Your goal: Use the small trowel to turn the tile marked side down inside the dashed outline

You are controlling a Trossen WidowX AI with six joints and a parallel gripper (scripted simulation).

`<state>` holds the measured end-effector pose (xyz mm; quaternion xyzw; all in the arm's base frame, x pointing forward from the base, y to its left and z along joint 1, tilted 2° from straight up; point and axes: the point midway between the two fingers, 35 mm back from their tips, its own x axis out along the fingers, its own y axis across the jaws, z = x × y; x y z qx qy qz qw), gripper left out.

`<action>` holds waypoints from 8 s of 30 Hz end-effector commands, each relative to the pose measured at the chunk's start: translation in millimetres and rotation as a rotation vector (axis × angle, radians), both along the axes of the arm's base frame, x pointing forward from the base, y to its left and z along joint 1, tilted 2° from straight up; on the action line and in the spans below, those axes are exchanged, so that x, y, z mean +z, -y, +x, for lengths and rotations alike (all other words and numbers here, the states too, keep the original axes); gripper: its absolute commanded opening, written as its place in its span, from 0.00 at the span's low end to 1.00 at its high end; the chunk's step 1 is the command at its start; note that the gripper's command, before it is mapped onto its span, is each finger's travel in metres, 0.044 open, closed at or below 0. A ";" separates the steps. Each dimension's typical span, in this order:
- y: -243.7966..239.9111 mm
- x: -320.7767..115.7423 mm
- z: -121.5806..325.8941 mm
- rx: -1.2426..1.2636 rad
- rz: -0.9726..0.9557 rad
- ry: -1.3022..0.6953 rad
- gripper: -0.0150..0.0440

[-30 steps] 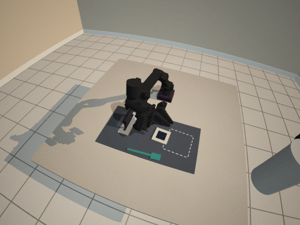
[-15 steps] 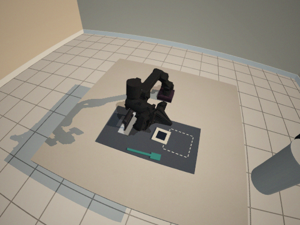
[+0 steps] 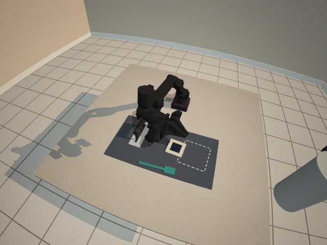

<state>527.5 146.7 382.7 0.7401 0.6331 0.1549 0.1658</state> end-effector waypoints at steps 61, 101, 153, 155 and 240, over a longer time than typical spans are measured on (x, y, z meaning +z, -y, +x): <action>42.8 -37.4 36.3 -0.294 -0.170 0.267 0.71; 161.2 -166.7 26.8 -0.332 -1.069 0.674 0.71; 271.9 -268.3 -143.5 1.023 -1.467 0.921 0.71; 271.9 -270.5 -143.3 1.023 -1.467 0.921 0.71; 271.0 -313.1 -141.1 0.370 -1.582 0.231 0.47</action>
